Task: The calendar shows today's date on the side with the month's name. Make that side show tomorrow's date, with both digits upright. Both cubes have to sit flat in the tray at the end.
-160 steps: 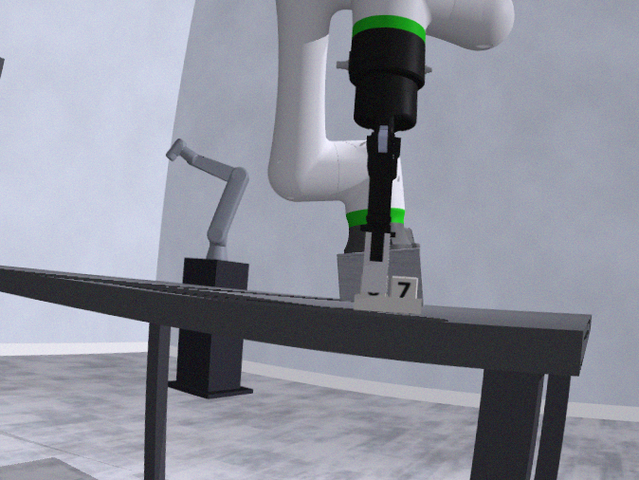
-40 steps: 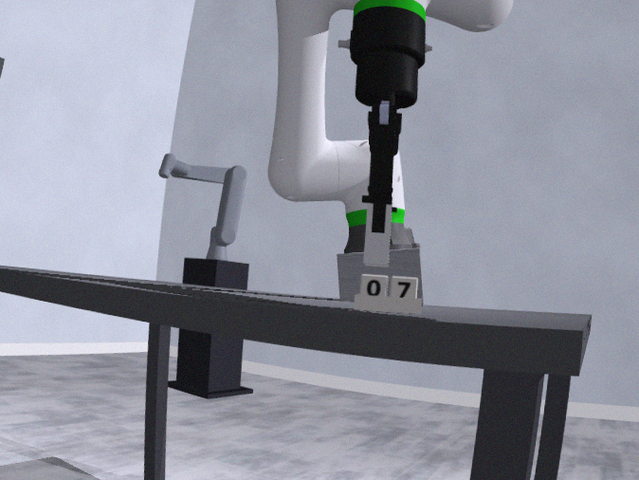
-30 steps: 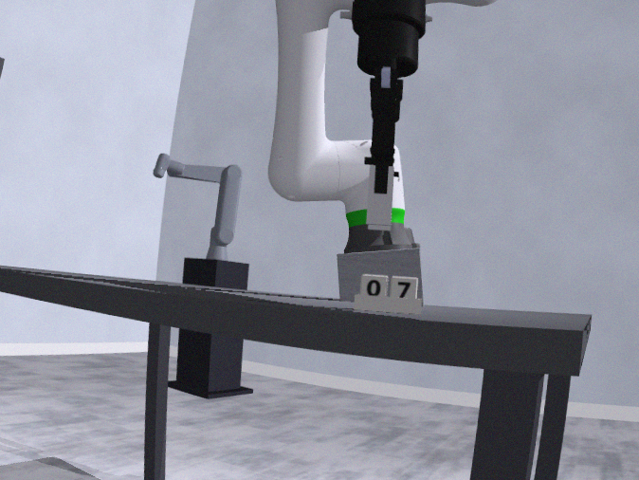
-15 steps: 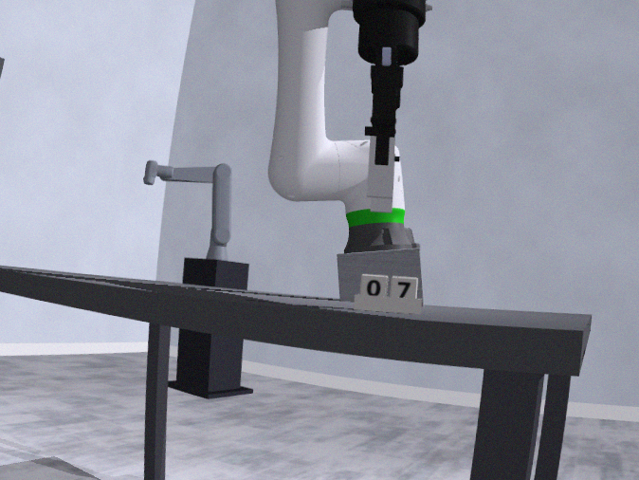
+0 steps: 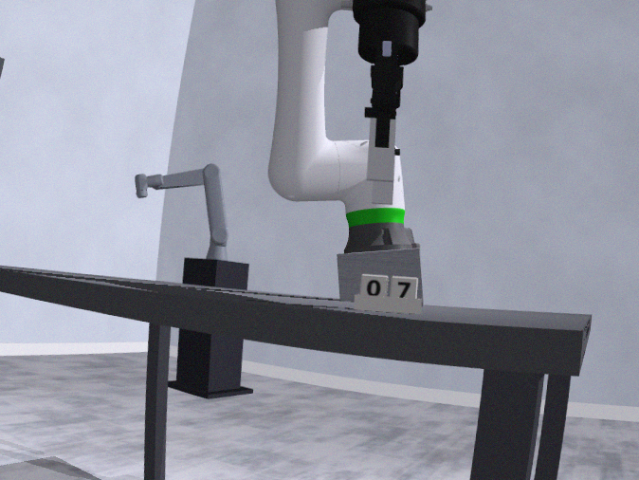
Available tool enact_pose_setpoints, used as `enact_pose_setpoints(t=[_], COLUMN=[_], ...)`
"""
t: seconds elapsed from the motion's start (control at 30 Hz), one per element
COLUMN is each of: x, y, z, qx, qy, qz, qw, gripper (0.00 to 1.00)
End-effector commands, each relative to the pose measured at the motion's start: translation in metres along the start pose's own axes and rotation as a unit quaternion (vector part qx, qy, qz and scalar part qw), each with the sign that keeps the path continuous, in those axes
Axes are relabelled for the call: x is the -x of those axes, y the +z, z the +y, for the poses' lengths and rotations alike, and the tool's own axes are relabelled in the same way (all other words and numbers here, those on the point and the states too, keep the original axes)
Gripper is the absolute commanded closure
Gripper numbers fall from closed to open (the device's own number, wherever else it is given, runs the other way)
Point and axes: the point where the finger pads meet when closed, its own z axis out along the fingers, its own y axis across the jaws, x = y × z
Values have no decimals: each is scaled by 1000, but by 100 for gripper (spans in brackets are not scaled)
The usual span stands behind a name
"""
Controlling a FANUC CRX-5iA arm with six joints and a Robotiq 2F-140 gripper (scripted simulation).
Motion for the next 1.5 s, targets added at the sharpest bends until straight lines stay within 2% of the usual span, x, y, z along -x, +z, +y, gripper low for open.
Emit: enact_pose_setpoints(t=[0.0,0.3,0.77,1.47], x=[0,0,0,0], y=[-1,-12,-54,-57], z=[0,0,0,0], qx=[0,0,0,0], qy=[0,0,0,0], qz=[0,0,0,0], qw=[1000,1000,1000,1000], gripper=[0,0,0,0])
